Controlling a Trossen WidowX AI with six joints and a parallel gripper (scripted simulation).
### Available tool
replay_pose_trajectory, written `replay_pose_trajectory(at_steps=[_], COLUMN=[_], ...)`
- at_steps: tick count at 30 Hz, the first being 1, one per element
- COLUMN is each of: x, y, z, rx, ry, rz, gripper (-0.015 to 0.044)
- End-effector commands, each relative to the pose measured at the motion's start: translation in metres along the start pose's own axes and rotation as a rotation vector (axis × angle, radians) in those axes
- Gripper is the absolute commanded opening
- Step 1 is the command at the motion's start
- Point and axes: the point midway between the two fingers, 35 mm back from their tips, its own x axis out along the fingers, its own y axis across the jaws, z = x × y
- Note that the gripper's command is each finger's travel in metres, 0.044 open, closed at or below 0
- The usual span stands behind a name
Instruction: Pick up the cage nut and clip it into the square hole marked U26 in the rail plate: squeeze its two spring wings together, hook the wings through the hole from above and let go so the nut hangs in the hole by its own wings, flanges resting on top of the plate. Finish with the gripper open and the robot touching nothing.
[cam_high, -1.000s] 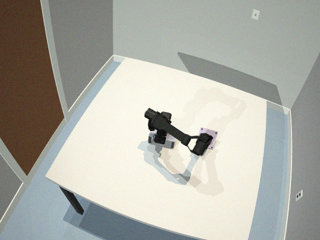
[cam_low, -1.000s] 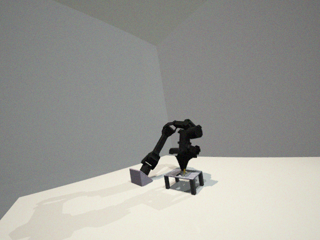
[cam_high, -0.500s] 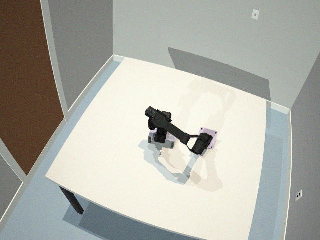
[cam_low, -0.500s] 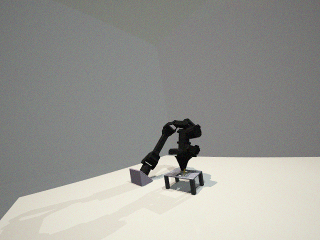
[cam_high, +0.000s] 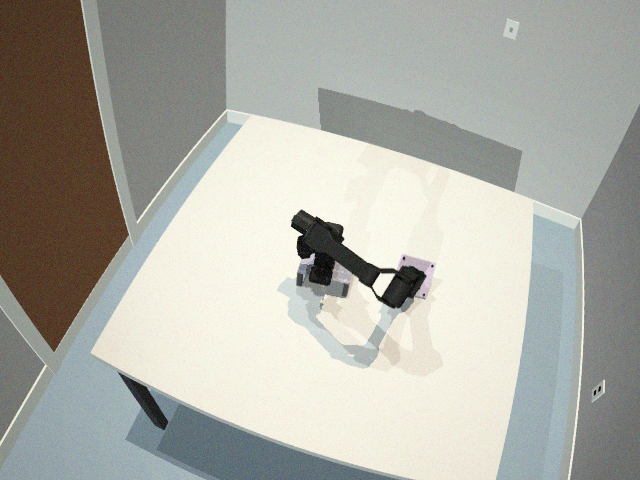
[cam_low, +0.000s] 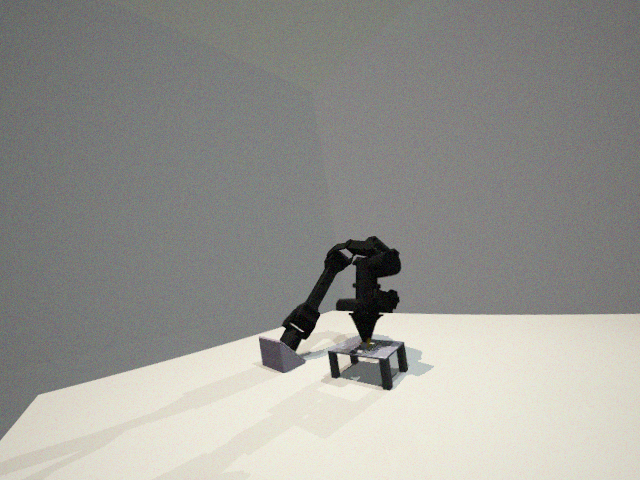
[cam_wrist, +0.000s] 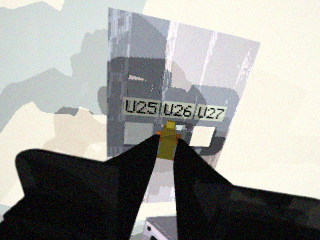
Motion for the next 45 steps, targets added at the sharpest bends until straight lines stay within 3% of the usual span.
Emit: replay_pose_trajectory(at_steps=[1,45], x=[0.0016,0.0027], y=[-0.0004,-0.0046], z=[0.0002,0.0003], rx=[0.001,-0.001], ry=[0.006,0.006], rz=[0.014,0.113], gripper=[0.0037,0.0037])
